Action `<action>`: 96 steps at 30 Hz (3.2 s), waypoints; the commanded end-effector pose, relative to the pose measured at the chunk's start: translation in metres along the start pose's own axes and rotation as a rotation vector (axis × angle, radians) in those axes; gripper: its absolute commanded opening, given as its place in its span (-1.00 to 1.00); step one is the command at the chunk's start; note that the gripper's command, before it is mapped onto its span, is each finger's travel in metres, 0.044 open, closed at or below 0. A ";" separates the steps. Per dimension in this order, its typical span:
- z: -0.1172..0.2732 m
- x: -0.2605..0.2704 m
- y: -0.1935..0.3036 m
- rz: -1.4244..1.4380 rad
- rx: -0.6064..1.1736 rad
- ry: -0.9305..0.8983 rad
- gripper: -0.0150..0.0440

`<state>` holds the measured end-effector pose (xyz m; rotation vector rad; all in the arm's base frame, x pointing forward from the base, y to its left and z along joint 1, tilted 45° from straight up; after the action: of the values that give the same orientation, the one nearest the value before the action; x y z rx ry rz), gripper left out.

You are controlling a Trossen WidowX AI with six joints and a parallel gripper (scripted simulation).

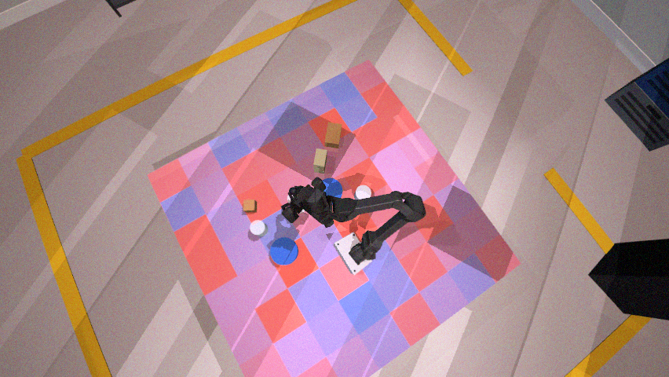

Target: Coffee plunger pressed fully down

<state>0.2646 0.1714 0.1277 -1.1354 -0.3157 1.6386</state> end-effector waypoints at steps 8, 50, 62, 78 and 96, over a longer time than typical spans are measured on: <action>-0.007 -0.001 0.008 0.000 0.000 -0.001 -0.07; -0.049 -0.014 0.061 0.001 0.000 -0.001 -0.07; -0.062 -0.017 0.069 0.002 -0.003 0.001 -0.07; -0.064 -0.015 0.067 0.002 -0.003 0.001 -0.07; -0.066 -0.013 0.065 0.002 -0.003 0.001 -0.07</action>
<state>0.2772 0.1147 0.0586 -1.1414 -0.3345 1.6374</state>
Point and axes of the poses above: the point midway between the two fingers, 35 mm back from their tips, its own z axis back along the fingers, its own x axis across the jaws, y = z × x, the point moved 10 cm from there along z, back along the fingers, and after that the axes turned 15 degrees about -z, right-handed, at the moved point
